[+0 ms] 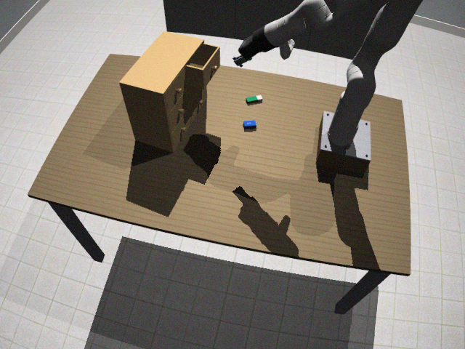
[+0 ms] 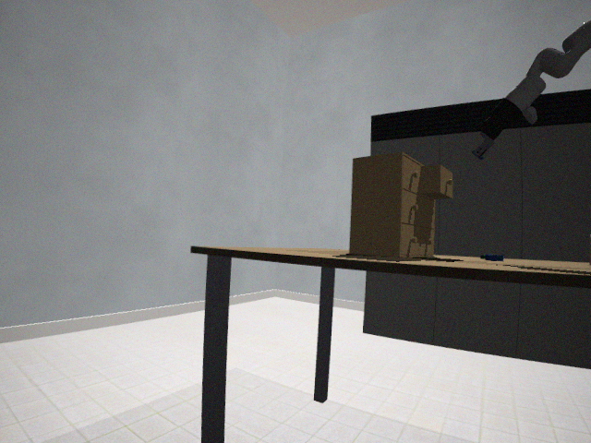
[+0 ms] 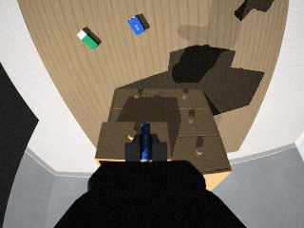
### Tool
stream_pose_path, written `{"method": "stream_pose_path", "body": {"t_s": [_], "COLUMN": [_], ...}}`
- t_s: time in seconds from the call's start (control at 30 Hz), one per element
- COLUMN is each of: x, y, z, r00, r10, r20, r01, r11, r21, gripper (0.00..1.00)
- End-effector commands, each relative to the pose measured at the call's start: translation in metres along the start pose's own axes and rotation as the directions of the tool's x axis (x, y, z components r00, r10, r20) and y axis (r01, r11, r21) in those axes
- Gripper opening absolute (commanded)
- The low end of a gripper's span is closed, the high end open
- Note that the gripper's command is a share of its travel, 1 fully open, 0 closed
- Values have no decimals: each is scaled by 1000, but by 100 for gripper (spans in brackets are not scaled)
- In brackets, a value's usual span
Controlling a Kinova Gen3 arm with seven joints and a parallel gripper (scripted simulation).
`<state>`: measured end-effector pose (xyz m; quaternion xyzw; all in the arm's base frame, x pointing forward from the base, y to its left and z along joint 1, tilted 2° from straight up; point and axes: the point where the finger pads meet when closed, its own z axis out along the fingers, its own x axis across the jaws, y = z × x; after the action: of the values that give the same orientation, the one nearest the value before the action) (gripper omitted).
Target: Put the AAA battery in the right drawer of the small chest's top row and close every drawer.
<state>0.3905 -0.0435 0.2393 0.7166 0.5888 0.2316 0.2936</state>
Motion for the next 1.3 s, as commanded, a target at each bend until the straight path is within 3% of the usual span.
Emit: {"method": "stream_pose_path", "body": {"t_s": [0.0,1.27], "x": [0,0], "y": [0,2], "z": [-1,-1], "r00": [1000,1000], "r10": [5,9], "r20": [0,2], "r01": [-5,-9], "r11": [1000,998], "r21": [-12,-57], "gripper": [24,24]}}
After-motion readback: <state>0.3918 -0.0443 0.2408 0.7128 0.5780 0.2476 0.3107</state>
